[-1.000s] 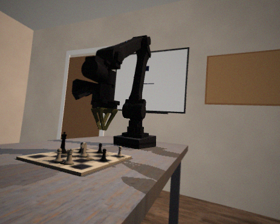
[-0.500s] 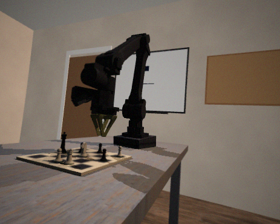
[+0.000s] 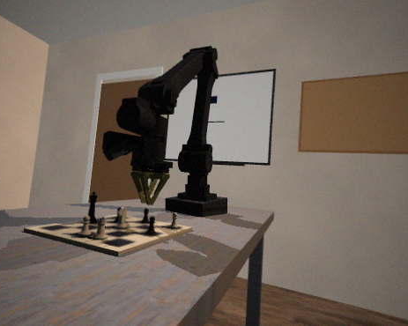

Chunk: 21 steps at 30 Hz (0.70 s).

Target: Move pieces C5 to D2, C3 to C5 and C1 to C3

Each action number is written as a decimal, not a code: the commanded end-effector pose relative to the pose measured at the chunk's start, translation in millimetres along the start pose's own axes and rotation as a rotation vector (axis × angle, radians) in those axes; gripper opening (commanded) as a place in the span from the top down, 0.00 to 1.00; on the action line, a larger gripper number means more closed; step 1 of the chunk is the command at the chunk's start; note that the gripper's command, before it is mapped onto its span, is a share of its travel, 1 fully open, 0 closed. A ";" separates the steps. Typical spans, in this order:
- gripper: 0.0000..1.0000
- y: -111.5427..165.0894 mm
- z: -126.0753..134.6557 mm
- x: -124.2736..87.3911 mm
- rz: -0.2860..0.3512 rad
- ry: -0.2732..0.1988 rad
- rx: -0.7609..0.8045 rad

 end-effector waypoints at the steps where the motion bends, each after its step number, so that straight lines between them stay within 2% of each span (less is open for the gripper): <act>1: 0.68 -7.4 4.0 -0.6 -0.015 -0.011 -0.007; 21: 0.68 -6.0 2.6 0.7 -0.013 -0.008 -0.008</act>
Point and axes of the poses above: the point where the finger pads meet when closed, its own x axis out along the fingers, its own z axis across the jaws, y = z × x, the point moved 6 cm from there along -x, back along the fingers, and after that the axes turned 14 degrees about x, right-handed, at the moved point
